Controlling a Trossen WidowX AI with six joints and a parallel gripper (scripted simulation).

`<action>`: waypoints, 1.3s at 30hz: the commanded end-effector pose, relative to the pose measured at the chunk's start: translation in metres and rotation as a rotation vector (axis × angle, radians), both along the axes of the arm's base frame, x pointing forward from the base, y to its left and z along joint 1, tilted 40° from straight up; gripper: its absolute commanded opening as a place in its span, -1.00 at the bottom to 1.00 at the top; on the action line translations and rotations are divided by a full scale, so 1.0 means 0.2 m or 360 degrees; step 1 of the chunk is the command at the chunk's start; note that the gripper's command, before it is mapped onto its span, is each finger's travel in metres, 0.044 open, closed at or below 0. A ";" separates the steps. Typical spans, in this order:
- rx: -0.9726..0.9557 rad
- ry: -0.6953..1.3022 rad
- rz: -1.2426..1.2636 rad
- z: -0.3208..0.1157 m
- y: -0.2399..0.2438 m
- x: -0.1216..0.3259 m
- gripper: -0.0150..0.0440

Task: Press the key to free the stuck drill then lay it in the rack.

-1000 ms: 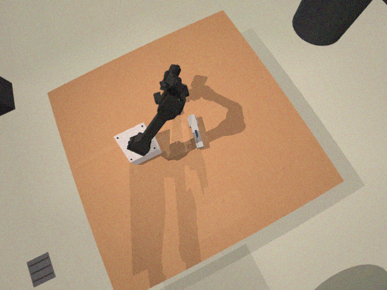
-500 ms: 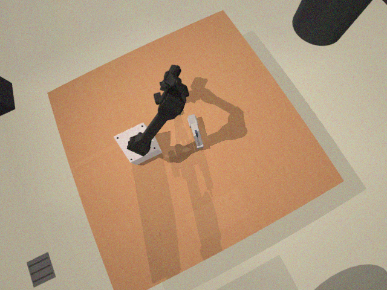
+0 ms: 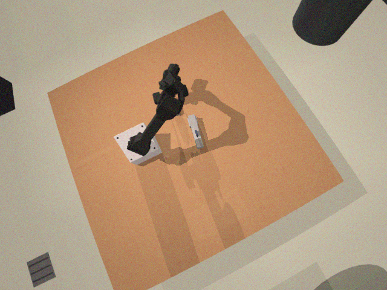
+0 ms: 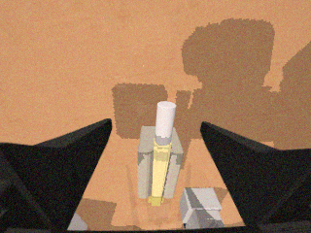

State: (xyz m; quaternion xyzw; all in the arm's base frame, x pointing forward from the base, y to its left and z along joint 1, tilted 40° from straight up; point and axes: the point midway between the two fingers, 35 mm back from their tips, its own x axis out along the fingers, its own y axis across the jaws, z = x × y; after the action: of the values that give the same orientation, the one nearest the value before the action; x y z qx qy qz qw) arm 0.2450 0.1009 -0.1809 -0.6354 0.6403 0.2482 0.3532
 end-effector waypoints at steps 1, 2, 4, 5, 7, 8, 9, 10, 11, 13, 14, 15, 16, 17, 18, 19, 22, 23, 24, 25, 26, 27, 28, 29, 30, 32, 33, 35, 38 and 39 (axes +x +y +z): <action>0.0013 -0.0015 -0.0002 0.07 0.06 0.00 1.00; 0.0014 -0.0015 -0.0002 0.08 0.07 0.00 1.00; 0.0014 -0.0015 -0.0002 0.11 0.10 0.00 1.00; 0.0015 -0.0015 -0.0002 0.12 0.11 0.00 1.00; 0.0015 -0.0015 -0.0002 0.15 0.14 0.00 1.00; 0.0015 -0.0015 -0.0002 0.17 0.15 -0.01 1.00; 0.0016 -0.0015 -0.0002 0.18 0.16 -0.01 1.00; 0.0016 -0.0014 -0.0002 0.19 0.17 -0.01 1.00; 0.0016 -0.0014 -0.0002 0.21 0.19 -0.01 1.00; 0.0017 -0.0014 -0.0002 0.23 0.21 0.00 1.00; 0.0017 -0.0014 -0.0002 0.25 0.22 0.00 1.00; 0.0017 -0.0014 -0.0002 0.25 0.23 0.00 1.00; 0.0017 -0.0014 -0.0002 0.26 0.24 0.00 1.00; 0.0017 -0.0014 -0.0002 0.26 0.24 0.00 1.00; 0.0016 -0.0021 -0.0011 0.23 0.20 0.00 1.00; 0.0039 -0.0059 -0.0064 0.23 0.20 0.02 1.00; 0.0163 -0.0270 -0.0369 0.25 0.17 0.13 1.00; 0.0205 -0.0343 -0.0477 0.26 0.16 0.17 1.00; 0.0247 -0.0417 -0.0587 0.27 0.15 0.21 1.00; 0.0287 -0.0490 -0.0696 0.28 0.13 0.25 1.00; 0.0327 -0.0563 -0.0806 0.30 0.11 0.29 1.00; 0.0366 -0.0636 -0.0917 0.31 0.10 0.34 1.00; 0.0403 -0.0704 -0.1023 0.32 0.08 0.37 1.00; 0.0439 -0.0770 -0.1125 0.34 0.06 0.41 1.00; 0.0474 -0.0836 -0.1228 0.35 0.04 0.45 1.00; 0.0544 -0.0967 -0.1434 0.39 -0.01 0.53 1.00; 0.0578 -0.1032 -0.1537 0.40 -0.04 0.56 1.00; 0.0647 -0.1161 -0.1743 0.44 -0.09 0.64 1.00; 0.0751 -0.1359 -0.2060 0.51 -0.20 0.75 1.00; 0.0790 -0.1434 -0.2179 0.54 -0.24 0.79 1.00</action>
State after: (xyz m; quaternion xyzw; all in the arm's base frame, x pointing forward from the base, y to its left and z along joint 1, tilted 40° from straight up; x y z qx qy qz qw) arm 0.3753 0.0774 -0.0921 -0.1667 0.6471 -0.0940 0.7380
